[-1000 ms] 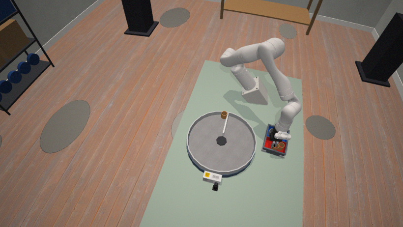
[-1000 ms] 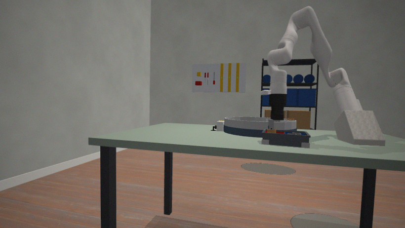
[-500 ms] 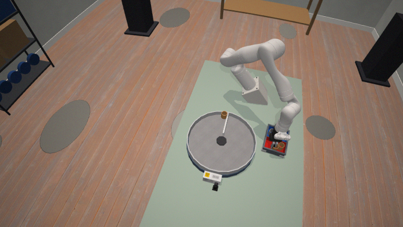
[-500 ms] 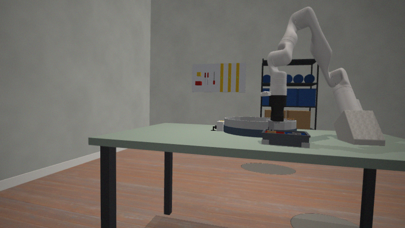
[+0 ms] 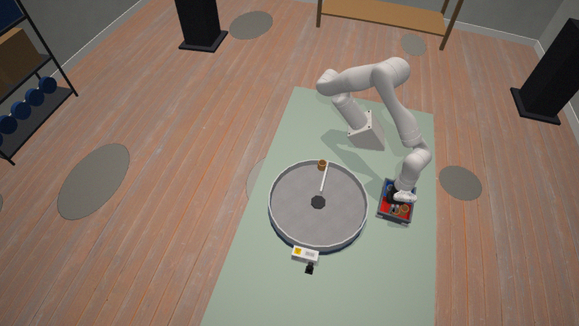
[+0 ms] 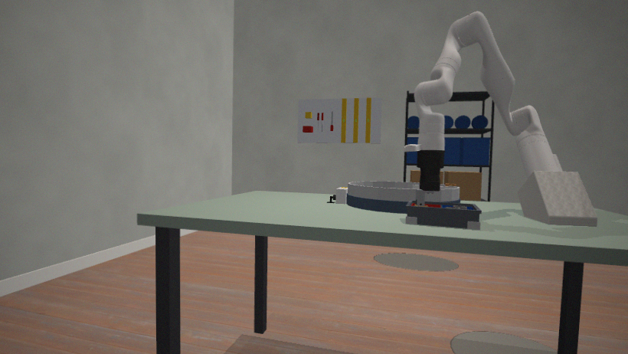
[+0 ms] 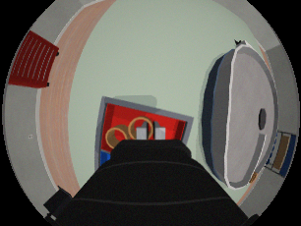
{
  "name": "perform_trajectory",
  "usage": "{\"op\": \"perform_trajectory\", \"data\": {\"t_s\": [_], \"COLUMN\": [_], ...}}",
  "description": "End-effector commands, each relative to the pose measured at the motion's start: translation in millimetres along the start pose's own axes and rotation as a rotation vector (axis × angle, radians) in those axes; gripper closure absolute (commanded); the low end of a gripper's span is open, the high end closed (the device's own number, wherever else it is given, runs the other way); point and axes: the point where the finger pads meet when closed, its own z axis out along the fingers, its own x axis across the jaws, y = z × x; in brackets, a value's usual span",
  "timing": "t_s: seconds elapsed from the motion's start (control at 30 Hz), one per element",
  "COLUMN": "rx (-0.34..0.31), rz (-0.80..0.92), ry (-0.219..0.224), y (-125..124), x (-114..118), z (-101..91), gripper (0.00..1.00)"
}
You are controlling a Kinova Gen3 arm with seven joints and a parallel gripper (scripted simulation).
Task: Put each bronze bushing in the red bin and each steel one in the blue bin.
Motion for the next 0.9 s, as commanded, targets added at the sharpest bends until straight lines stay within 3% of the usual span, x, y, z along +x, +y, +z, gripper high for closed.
{"op": "perform_trajectory", "data": {"t_s": [0.0,0.27,0.3,0.87], "rx": [0.002,0.002,0.002,0.002], "rz": [0.000,0.000,0.000,0.000], "ry": [-0.002,-0.001,-0.001,-0.002], "y": [-0.6,-0.6,-0.6,-0.6], "x": [-0.6,-0.6,-0.6,-0.6], "z": [-1.1,-1.0,-1.0,-1.1], "gripper": [1.00,1.00,0.53,0.53]}}
